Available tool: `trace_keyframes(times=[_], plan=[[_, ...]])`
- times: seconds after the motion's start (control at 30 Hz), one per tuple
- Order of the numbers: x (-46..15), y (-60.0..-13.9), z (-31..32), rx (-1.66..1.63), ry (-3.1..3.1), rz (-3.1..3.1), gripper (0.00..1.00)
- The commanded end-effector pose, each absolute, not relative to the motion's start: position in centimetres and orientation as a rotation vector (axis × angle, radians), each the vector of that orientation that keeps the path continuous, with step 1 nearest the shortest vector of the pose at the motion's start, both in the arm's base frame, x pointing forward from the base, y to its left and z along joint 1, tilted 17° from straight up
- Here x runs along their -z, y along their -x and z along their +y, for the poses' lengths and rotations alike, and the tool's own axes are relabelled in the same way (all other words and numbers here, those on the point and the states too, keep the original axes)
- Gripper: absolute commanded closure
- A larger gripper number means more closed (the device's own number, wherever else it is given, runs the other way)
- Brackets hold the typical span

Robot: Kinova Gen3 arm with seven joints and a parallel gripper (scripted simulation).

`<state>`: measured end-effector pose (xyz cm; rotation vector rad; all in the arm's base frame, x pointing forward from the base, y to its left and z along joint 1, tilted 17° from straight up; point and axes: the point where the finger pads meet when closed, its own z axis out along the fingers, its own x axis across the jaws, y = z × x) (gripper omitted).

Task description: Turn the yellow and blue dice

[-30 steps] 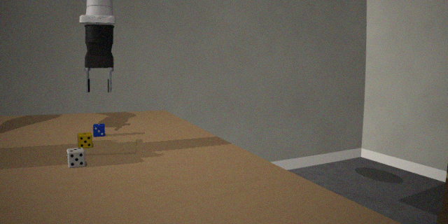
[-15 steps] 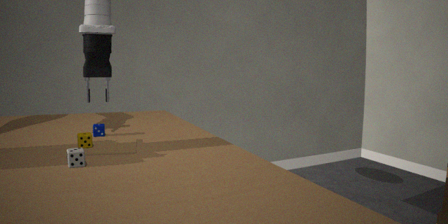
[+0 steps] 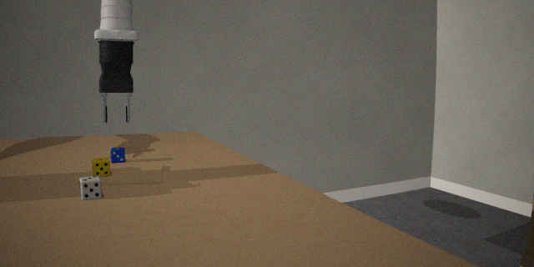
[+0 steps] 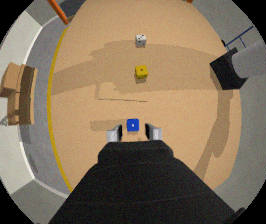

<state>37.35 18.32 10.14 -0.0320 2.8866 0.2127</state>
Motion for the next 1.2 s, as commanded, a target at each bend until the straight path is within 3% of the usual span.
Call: trace_keyframes(times=[0.0, 1.17], plan=[[-10.2, -37.4, 18.3, -0.214, 0.032, 2.885, 0.13], [-9.0, -37.7, 18.5, -0.214, 0.032, 2.885, 0.13]])
